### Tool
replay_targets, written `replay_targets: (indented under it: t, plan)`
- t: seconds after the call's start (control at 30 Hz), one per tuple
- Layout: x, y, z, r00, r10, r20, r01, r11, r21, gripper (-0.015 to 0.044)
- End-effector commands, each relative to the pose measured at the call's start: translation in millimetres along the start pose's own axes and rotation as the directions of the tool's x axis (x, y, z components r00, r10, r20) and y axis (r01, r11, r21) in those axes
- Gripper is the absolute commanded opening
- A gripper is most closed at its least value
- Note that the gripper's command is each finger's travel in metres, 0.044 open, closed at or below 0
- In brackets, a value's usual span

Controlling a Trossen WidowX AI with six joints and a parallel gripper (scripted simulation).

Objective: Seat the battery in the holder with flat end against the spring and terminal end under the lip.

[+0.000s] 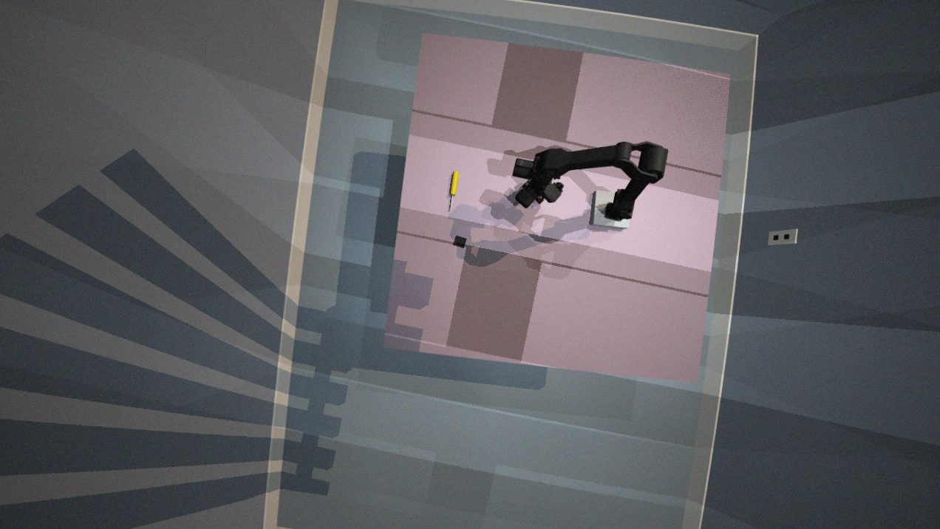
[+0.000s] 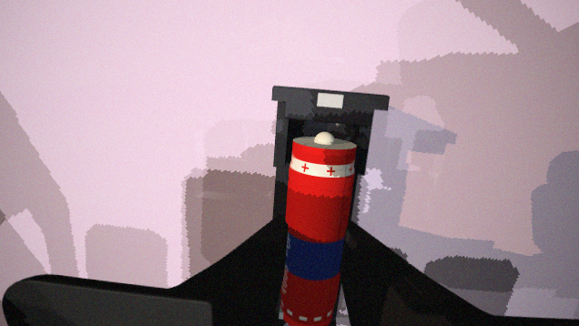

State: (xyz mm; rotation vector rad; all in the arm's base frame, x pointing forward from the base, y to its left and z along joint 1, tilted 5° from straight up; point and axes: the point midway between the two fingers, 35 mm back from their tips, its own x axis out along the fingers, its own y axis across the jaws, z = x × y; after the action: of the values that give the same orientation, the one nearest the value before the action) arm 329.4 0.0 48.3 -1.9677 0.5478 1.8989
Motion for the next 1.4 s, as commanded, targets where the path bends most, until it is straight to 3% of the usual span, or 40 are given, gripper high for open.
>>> replay_targets:
  t: [0.0,0.97,1.1,1.37]
  plan:
    - [0,1,1,1.000,0.003,-0.017,-0.003,1.000,0.009,0.0068]
    - [1,1,11,1.000,0.001,-0.024,-0.001,1.000,0.009,0.0068]
    - [1,1,11,1.000,0.001,-0.024,-0.001,1.000,0.009,0.0170]
    - [-10,1,12,1.000,0.002,-0.024,-0.002,1.000,0.006,0.0170]
